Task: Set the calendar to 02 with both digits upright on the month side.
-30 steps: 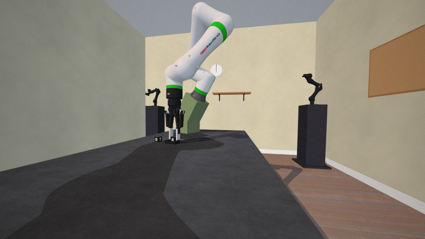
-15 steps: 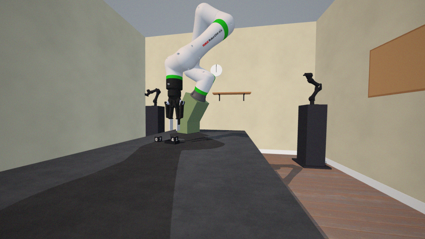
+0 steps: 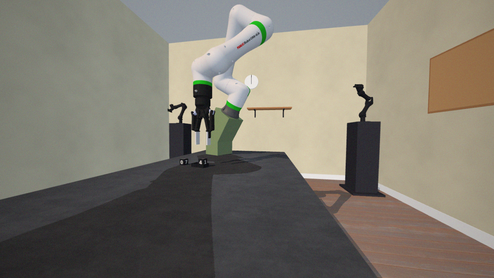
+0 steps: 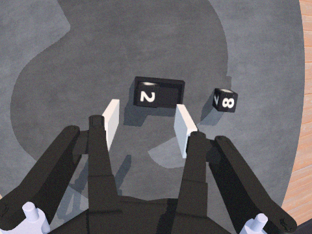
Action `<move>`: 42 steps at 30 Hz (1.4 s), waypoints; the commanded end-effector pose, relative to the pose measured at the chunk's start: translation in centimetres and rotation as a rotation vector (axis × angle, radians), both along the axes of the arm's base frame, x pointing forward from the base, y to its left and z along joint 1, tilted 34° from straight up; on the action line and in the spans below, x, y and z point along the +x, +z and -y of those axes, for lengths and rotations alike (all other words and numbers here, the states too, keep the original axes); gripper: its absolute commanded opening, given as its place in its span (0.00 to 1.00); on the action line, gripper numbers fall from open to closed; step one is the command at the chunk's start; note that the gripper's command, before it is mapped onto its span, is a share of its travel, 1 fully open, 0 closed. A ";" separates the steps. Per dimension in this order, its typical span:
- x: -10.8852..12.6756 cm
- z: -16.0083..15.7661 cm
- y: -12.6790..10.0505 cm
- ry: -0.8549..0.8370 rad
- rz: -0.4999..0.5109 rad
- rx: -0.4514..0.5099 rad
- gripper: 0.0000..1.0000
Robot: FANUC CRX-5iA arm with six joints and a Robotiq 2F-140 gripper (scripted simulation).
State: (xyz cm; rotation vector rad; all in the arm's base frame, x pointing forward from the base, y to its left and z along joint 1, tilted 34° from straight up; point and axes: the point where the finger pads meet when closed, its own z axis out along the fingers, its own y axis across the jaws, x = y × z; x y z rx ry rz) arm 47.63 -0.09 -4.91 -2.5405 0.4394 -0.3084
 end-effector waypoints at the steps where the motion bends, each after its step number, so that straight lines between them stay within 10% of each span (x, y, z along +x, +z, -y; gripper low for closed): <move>1: 0.0 0.0 0.0 0.000 0.000 0.000 1.00; 20: 0.0 0.2 -0.2 -0.026 -0.015 0.009 1.00; 42: -1.2 5.6 -4.9 -0.746 -0.423 0.268 1.00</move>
